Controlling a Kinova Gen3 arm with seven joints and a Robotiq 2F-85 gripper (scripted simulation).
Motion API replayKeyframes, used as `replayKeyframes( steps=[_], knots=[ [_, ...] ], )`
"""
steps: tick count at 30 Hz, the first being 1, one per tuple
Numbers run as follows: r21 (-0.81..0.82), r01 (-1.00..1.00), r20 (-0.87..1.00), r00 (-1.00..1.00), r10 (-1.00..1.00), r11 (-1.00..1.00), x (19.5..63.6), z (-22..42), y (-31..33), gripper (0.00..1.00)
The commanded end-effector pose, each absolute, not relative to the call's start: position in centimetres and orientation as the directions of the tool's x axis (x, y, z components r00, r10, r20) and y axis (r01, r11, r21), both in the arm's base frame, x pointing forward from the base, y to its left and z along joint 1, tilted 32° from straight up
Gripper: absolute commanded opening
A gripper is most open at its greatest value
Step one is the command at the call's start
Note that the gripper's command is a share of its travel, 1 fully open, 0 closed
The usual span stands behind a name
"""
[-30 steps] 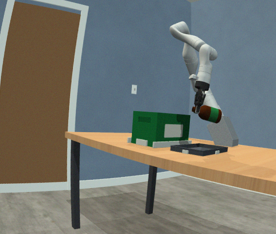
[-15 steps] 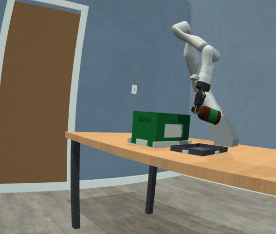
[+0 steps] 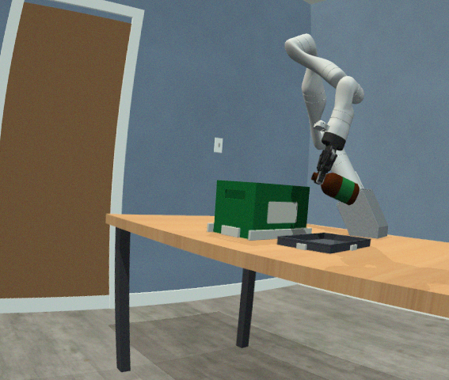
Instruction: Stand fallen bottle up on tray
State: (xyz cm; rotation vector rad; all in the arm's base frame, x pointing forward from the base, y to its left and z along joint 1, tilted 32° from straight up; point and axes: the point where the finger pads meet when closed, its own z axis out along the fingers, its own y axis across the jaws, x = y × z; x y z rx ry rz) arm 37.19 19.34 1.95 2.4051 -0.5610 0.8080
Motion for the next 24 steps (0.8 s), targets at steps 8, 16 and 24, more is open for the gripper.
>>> replayKeyframes(
  steps=[8,16,24],
  knots=[
    [0.356,-0.523,0.659,0.728,-0.19,-0.774,36.96,1.86,19.61,0.0],
    [0.356,-0.523,0.66,0.727,-0.188,-0.774,36.96,1.87,19.62,0.0],
    [0.356,-0.523,0.66,0.727,-0.188,-0.774,36.96,1.87,19.62,0.0]
  ],
)
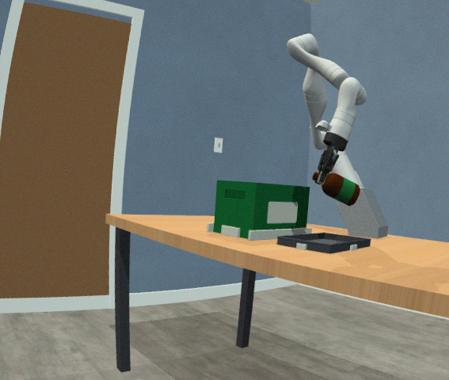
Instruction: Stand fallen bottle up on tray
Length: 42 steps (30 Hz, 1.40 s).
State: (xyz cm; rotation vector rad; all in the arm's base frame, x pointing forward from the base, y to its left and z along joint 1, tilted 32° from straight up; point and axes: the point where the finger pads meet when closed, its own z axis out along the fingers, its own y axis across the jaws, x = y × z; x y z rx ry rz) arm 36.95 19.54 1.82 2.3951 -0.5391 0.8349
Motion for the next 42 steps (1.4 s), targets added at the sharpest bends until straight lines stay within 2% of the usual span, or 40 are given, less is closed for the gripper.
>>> replayKeyframes(
  steps=[1,42],
  knots=[
    [0.356,-0.523,0.66,0.727,-0.188,-0.774,36.96,1.87,19.62,0.0],
    [0.359,-0.525,0.69,0.706,-0.159,-0.772,36.91,1.79,19.56,0.0]
  ],
)
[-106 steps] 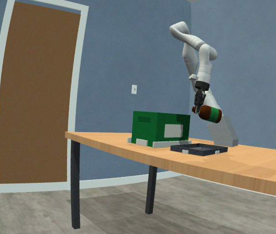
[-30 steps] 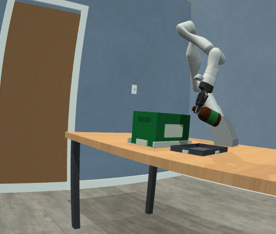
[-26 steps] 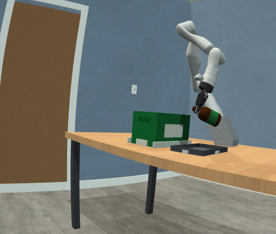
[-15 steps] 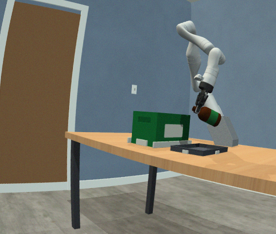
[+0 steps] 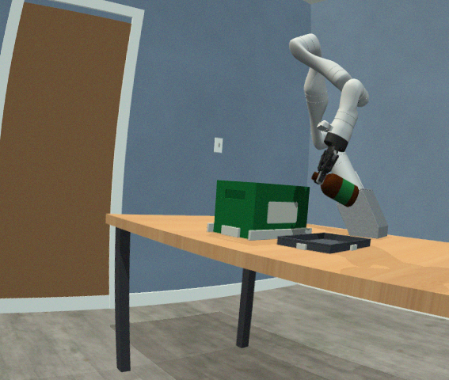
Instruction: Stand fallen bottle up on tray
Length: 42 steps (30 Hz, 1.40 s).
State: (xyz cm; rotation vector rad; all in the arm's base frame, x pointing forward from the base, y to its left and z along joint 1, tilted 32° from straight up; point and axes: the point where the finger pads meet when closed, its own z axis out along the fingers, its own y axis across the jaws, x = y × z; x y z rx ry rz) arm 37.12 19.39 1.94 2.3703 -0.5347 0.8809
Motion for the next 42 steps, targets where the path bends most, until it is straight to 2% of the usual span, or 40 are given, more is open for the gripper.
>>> replayKeyframes(
  steps=[1,42],
  knots=[
    [0.359,-0.525,0.694,0.703,-0.155,-0.772,36.9,1.79,19.55,0.0],
    [0.356,-0.523,0.765,0.639,-0.081,-0.774,36.9,1.86,19.66,0.0]
  ],
)
